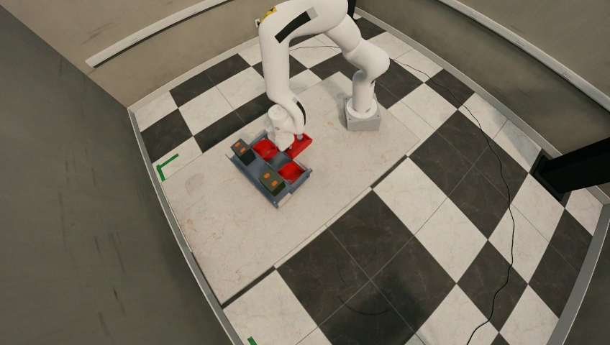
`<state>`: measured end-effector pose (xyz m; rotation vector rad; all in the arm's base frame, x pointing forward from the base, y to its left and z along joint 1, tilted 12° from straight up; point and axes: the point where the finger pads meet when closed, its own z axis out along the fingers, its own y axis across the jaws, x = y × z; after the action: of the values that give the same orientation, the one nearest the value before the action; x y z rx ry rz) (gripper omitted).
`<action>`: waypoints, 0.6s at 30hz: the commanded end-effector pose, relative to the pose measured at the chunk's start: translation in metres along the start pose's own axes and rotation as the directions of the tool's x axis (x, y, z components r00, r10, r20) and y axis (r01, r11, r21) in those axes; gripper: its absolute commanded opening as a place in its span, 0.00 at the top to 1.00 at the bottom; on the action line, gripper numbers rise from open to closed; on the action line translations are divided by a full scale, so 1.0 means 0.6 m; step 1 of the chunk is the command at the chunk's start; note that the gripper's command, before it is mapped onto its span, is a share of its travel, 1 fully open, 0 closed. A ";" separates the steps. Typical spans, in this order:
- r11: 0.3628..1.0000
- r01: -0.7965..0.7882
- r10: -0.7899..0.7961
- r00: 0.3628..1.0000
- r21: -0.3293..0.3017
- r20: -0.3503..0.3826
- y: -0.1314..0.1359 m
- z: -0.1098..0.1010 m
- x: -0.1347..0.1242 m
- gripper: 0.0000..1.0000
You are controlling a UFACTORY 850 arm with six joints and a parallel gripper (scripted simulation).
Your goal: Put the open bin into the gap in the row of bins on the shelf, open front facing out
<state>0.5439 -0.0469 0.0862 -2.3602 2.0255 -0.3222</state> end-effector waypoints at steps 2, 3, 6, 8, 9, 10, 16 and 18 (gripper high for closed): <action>1.000 0.000 0.000 1.000 0.002 0.000 -0.002 -0.001 0.000 1.00; 1.000 0.000 0.000 1.000 0.002 0.000 -0.002 -0.001 0.000 1.00; 1.000 0.000 0.000 1.000 0.002 0.000 -0.008 -0.001 0.000 1.00; 1.000 0.000 0.000 1.000 0.002 0.000 -0.015 -0.001 0.000 1.00; 1.000 0.000 0.000 1.000 0.002 0.000 -0.018 -0.001 0.000 1.00; 1.000 0.000 0.000 1.000 0.002 0.000 -0.018 -0.001 0.000 1.00; 1.000 0.000 0.000 1.000 0.002 0.000 -0.018 -0.001 0.000 1.00; 1.000 0.000 0.000 1.000 0.002 0.000 -0.018 -0.001 0.000 1.00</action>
<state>0.5536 -0.0453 0.0876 -2.3603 2.0255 -0.3219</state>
